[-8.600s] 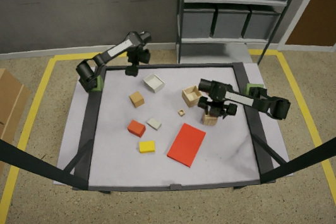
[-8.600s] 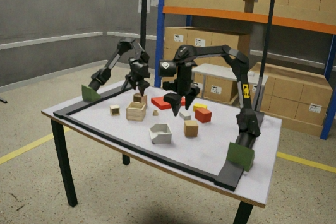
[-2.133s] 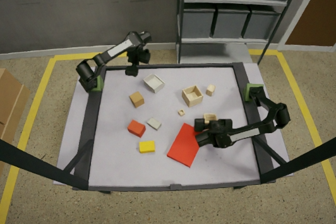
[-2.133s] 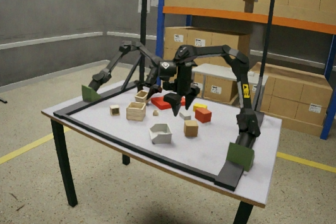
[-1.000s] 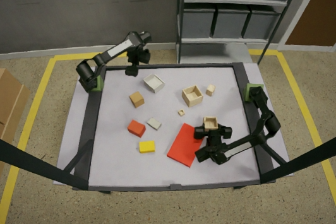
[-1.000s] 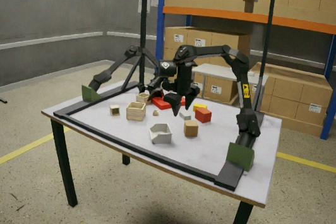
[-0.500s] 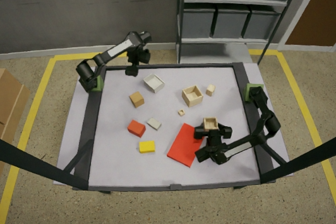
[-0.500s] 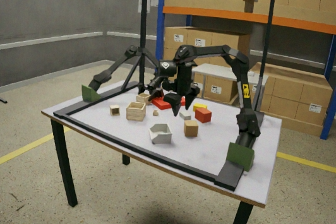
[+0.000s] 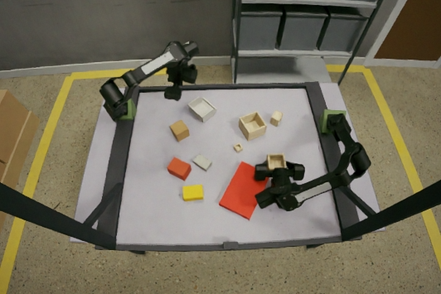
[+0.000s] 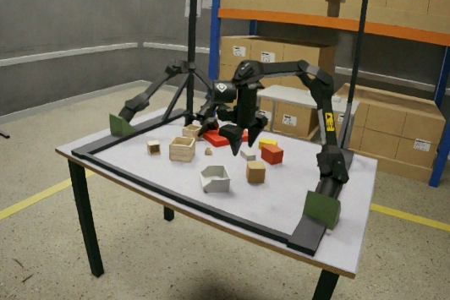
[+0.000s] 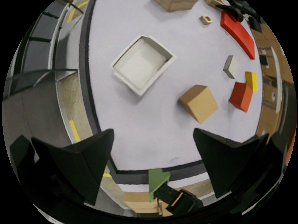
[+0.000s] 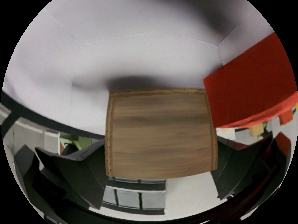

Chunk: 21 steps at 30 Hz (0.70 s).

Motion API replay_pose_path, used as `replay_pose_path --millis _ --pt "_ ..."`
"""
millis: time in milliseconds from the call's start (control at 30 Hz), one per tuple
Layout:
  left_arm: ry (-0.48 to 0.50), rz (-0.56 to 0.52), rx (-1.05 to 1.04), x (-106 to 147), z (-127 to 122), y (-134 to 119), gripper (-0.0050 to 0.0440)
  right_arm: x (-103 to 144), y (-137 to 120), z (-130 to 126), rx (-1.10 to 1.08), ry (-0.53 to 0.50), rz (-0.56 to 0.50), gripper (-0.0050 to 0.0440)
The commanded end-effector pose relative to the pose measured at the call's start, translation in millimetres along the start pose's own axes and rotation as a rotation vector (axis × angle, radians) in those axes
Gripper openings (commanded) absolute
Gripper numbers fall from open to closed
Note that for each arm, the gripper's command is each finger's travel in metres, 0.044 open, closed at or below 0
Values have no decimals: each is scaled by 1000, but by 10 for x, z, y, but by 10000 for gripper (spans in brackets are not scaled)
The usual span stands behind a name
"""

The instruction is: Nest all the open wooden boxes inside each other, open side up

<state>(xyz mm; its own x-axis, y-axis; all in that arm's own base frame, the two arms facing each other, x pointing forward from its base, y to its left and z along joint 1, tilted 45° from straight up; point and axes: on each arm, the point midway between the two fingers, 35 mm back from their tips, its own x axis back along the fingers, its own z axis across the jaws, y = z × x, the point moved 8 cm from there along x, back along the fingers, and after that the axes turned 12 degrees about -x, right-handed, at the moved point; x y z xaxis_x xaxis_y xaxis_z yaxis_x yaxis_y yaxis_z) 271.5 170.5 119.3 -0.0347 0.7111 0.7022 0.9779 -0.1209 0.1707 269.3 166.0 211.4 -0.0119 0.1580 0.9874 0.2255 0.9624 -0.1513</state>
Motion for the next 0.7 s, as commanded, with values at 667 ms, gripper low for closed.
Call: replay_pose_path --millis 667 --pt "14 -9 -12 50 -26 9 400 69 -949 -174 4 106 -639 400"
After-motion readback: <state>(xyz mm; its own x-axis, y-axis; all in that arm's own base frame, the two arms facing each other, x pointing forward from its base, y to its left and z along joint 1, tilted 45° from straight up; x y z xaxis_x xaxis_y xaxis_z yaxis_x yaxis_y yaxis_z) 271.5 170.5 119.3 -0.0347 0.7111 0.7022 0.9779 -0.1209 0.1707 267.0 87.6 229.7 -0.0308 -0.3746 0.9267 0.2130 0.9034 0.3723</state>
